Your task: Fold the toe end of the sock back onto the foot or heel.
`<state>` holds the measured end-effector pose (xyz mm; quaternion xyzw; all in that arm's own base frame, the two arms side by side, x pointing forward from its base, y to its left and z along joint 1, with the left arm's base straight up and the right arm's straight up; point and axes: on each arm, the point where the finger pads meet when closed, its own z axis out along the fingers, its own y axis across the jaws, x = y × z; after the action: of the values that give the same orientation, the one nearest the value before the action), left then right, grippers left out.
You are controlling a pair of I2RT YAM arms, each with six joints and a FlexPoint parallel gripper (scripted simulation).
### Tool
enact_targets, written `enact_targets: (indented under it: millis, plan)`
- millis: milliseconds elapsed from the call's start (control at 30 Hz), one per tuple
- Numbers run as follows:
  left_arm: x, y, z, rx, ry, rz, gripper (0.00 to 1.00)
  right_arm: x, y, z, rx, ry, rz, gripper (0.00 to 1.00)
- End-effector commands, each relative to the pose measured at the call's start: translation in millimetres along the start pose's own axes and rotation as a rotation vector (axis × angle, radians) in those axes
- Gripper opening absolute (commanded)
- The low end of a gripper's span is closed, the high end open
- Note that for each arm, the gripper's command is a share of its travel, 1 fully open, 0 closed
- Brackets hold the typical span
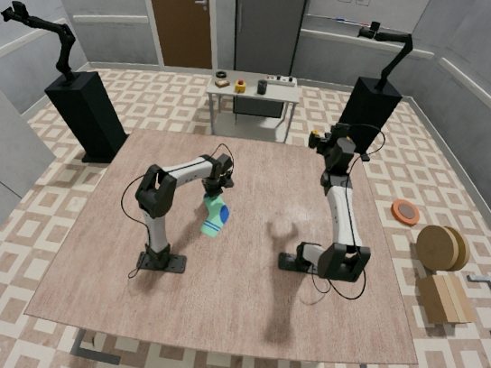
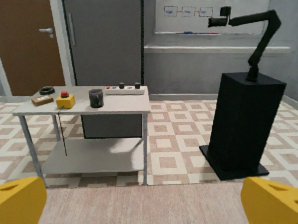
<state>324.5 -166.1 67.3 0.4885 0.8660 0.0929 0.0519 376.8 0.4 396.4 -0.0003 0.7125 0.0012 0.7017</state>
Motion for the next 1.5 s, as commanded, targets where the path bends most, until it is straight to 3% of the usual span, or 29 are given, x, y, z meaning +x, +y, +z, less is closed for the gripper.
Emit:
enact_targets:
  millis: [0,33,200,233,300,767,1033,1100,1200,1467]
  plan:
    - [-7.6,7.9,-8.4,-0.034,-0.037,-0.014,0.05,-5.7,-0.3,-1.5,0.002,-0.015,-0.001,1.00]
    - [-7.8,5.8,-10.6,-0.120,-0.053,-0.056,0.05,-5.7,-0.3,-1.5,0.002,-0.015,-0.001,1.00]
    - [-8.9,-11.4,-8.6,-0.209,-0.049,-0.065,0.05,-5.7,-0.3,-1.5,0.002,-0.015,-0.001,1.00]
    - [-4.9,-20.0,-2.1,-0.132,-0.016,-0.007,0.05,-5.7,-0.3,-1.5,0.002,-0.015,-0.001,1.00]
    - [-4.9,-20.0,-2.1,-0.132,-0.016,-0.007,0.05,-5.7,-0.3,-1.5,0.002,-0.015,-0.001,1.00]
    - [-3.5,-7.5,-1.6,-0.142,-0.019,-0.032,0.05,-5.7,-0.3,-1.5,0.002,-0.015,-0.001,1.00]
    - [-8.1,-28.7,5.8,-0.278,-0.037,-0.055,0.05,-5.7,-0.3,-1.5,0.002,-0.015,-0.001,1.00]
    - [-4.3,-34.3,9.4,-0.219,-0.003,-0.011,0.05,-5.7,-0.3,-1.5,0.002,-0.015,-0.001,1.00]
    - [-12.4,-18.0,-3.4,-0.247,-0.051,-0.026,0.05,-5.7,-0.3,-1.5,0.002,-0.015,-0.001,1.00]
    - [-6.4,-31.0,3.3,-0.220,-0.024,-0.011,0.05,-5.7,-0.3,-1.5,0.002,-0.015,-0.001,1.00]
